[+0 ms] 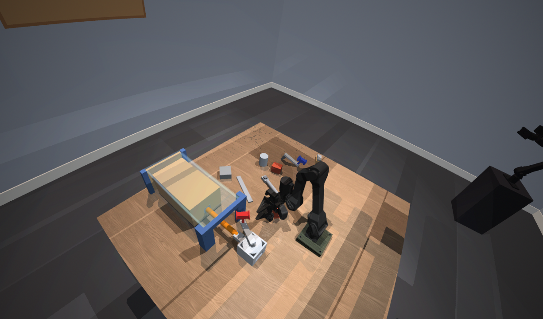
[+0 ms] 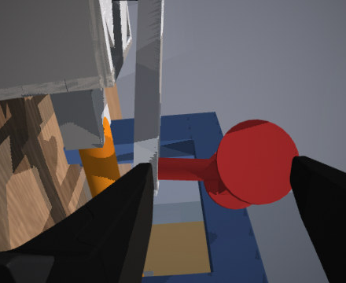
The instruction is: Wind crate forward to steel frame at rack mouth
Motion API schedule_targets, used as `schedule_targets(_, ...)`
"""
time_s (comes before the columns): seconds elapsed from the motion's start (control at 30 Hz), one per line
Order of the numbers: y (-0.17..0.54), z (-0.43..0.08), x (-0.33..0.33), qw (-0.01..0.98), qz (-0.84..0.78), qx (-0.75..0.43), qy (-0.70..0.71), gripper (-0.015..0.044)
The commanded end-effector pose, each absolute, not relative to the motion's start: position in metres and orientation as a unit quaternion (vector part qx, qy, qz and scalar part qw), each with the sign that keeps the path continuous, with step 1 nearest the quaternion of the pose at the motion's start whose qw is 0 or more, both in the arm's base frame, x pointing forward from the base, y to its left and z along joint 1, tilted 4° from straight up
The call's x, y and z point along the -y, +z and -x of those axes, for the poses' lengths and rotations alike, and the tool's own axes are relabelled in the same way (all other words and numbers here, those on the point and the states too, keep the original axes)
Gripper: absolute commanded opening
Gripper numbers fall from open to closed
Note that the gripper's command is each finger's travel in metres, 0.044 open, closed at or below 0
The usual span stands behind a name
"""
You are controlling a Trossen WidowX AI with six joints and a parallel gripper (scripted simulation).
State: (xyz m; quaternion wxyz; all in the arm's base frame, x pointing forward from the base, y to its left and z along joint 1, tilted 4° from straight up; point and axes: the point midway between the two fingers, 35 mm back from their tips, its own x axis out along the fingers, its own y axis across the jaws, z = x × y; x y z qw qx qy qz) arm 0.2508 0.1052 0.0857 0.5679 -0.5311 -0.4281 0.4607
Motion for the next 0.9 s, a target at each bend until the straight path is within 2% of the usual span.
schedule_targets(0.0, 0.087, -0.247, -0.098, 0.569, 0.536, 0.427, 0.454, 0.024)
schedule_targets(0.57, 0.088, -0.248, -0.098, 0.569, 0.536, 0.427, 0.454, 0.024)
schedule_targets(0.87, 0.153, -0.258, -0.097, 0.571, 0.536, 0.426, 0.454, 0.024)
